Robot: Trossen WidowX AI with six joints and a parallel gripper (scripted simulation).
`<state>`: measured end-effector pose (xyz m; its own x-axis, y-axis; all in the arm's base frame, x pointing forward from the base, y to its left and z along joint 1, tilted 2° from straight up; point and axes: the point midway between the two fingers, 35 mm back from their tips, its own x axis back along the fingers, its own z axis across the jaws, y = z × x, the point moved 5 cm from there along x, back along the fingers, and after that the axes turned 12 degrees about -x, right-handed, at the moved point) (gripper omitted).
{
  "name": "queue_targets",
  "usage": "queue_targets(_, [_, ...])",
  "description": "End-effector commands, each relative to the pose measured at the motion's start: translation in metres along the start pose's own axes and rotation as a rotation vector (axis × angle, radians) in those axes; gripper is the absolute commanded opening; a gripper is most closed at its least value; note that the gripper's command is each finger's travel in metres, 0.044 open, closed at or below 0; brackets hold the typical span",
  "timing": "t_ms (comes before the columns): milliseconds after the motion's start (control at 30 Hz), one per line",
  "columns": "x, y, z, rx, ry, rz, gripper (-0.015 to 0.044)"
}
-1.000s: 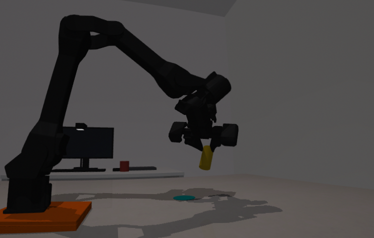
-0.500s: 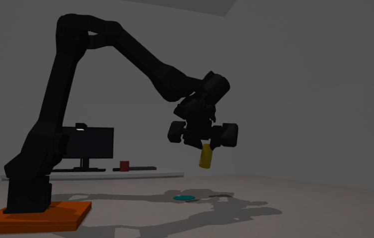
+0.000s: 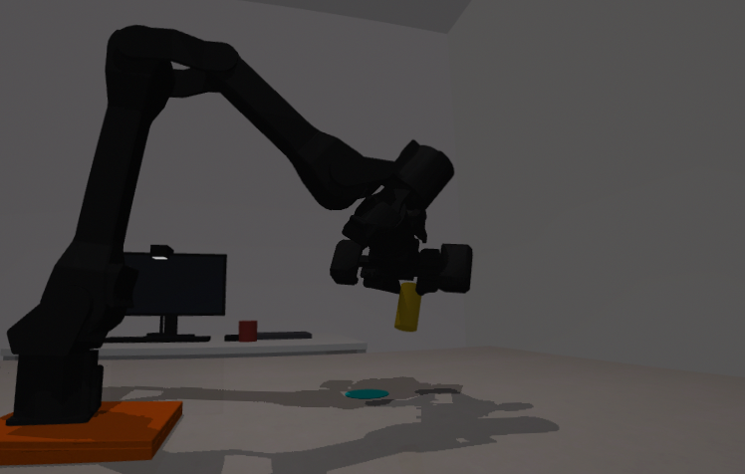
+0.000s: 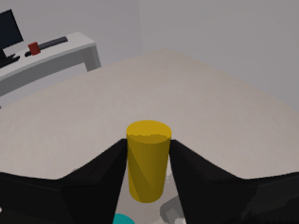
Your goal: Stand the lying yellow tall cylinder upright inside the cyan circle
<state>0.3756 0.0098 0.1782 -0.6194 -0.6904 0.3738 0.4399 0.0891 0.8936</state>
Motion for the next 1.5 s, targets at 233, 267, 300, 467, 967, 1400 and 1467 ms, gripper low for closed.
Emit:
queue_targets(233, [0.006, -0.007, 0.002, 0.000, 0.032, -0.047, 0.0105])
queue_targets(267, [0.007, -0.007, 0.002, 0.001, 0.035, -0.052, 0.0105])
queue_targets(300, [0.008, -0.008, 0.003, 0.002, 0.037, -0.056, 0.0105])
queue_targets(467, [0.011, -0.010, 0.004, 0.010, 0.050, -0.078, 0.0105])
queue_targets(967, [0.021, -0.016, 0.008, 0.036, 0.090, -0.140, 0.0105])
queue_targets(1400, [0.031, -0.023, 0.014, 0.063, 0.126, -0.187, 0.0105])
queue_targets(1467, [0.032, -0.024, 0.015, 0.067, 0.132, -0.194, 0.0105])
